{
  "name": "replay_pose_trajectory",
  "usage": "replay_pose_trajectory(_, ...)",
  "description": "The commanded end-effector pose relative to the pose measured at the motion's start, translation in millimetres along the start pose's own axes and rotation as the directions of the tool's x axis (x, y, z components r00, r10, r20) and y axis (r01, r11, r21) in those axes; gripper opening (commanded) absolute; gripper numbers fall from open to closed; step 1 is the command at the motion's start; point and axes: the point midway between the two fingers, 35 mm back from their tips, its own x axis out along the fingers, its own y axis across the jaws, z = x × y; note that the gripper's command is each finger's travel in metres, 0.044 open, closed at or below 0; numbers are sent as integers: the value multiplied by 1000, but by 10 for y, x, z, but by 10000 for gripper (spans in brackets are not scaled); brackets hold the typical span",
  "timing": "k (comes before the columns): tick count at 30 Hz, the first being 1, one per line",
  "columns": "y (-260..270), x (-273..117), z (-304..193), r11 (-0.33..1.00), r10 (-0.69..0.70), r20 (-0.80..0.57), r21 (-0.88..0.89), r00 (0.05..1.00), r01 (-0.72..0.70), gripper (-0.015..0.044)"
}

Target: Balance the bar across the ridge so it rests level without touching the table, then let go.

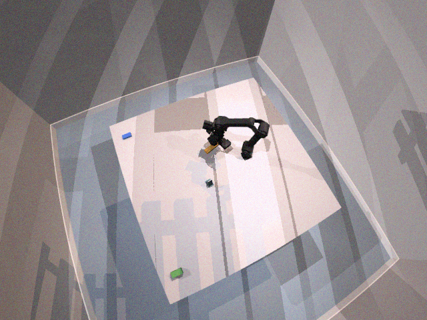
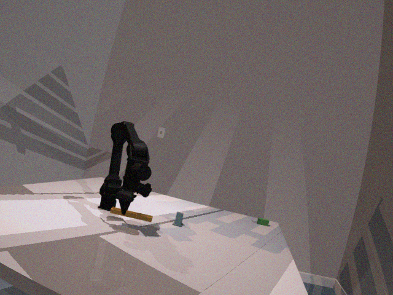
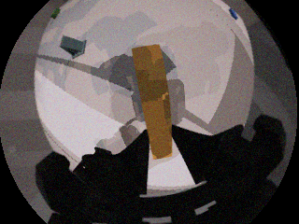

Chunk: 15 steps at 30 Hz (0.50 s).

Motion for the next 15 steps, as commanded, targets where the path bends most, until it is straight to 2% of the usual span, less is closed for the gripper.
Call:
replay_pose_trajectory(1,-8,-124,9,1000,-8,8,2,1000,8,0)
replay_pose_trajectory(15,26,-484,-11,1000,-7,8,3,1000,7,0)
